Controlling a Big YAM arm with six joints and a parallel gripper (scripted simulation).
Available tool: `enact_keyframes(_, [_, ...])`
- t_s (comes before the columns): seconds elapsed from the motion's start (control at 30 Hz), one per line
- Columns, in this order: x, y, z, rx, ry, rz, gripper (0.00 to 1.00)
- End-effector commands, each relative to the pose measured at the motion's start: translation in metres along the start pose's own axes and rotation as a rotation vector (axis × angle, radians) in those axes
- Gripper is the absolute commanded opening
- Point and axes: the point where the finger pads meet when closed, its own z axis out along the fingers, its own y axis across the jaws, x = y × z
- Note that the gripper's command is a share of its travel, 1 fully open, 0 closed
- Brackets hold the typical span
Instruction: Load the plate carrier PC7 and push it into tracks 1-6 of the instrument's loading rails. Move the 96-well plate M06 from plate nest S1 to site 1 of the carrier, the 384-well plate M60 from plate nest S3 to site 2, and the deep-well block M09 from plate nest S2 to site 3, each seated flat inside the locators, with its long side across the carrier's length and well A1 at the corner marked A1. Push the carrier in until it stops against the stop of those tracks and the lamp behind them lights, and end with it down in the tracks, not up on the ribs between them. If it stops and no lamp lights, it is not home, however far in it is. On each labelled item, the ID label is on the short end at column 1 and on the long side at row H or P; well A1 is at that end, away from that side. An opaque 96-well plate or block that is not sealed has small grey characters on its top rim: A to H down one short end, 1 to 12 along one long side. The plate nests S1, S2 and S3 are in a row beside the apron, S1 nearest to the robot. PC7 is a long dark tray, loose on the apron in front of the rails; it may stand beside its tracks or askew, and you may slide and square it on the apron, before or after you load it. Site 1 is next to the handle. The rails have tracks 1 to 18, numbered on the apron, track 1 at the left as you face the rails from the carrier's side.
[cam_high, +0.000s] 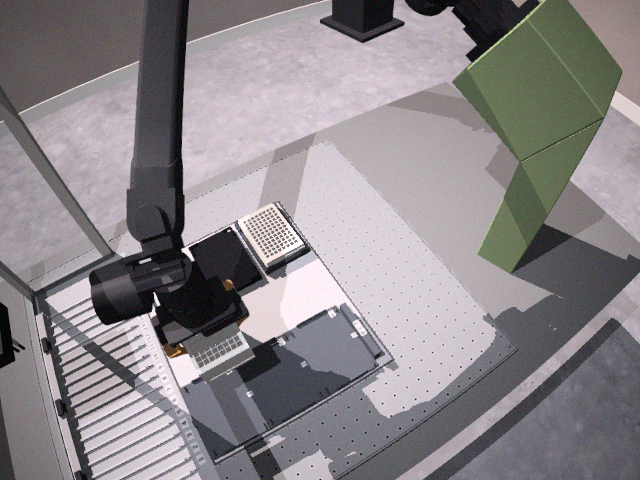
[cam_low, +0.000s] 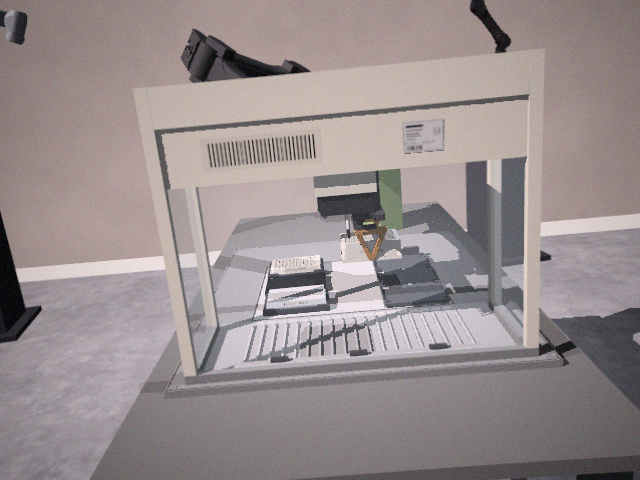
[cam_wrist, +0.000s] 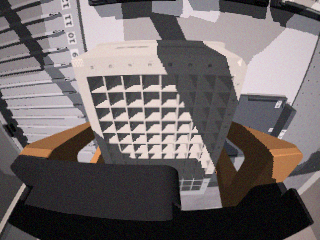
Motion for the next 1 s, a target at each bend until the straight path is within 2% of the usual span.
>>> enact_keyframes(0.0, [0.027,0.021,-0.025,-0.042,0.011,0.003,0.00])
enact_keyframes(0.73, [0.100,0.055,-0.029,-0.047,0.012,0.004,0.00])
enact_keyframes(0.83, [0.101,0.055,-0.029,-0.047,0.013,0.004,0.00])
enact_keyframes(0.87, [0.084,0.067,-0.040,-0.064,0.013,0.031,0.00])
enact_keyframes(0.97, [0.083,0.072,-0.040,-0.073,0.013,0.045,0.00])
